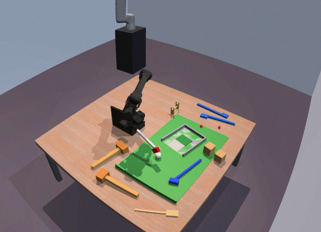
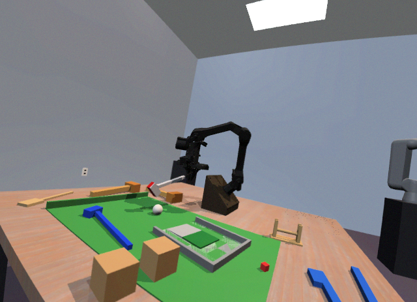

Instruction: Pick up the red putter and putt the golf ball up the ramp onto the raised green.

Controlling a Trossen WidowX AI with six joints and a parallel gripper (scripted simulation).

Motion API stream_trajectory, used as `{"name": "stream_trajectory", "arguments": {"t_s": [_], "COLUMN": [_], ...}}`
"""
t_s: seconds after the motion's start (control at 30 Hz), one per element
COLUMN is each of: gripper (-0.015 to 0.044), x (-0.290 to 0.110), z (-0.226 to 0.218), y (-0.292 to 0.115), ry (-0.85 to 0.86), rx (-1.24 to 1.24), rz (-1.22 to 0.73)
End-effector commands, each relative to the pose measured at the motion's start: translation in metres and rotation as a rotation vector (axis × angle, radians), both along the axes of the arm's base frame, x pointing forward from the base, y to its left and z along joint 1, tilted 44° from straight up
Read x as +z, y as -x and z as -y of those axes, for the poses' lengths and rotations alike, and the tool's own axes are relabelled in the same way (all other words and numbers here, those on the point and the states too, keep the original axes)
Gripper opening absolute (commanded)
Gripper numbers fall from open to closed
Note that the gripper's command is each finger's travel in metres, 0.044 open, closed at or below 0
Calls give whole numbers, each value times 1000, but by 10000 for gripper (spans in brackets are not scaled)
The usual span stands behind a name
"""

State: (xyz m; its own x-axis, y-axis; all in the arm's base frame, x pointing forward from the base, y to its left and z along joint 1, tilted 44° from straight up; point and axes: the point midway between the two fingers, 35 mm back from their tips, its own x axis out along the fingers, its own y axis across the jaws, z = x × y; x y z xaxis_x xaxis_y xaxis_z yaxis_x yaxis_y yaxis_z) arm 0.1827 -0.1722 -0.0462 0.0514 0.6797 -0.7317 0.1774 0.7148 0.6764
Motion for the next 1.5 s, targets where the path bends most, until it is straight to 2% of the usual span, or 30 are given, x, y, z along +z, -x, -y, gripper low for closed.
{"name": "stream_trajectory", "arguments": {"t_s": [0.0, 0.43, 1.47], "gripper": [0, 0, 0], "x": [-6, -35, -55], "z": [8, -19, -37], "y": [5, 3, 1], "ry": [5, 4, 9], "rx": [-39, -39, -29], "rz": [-31, -30, -30]}}
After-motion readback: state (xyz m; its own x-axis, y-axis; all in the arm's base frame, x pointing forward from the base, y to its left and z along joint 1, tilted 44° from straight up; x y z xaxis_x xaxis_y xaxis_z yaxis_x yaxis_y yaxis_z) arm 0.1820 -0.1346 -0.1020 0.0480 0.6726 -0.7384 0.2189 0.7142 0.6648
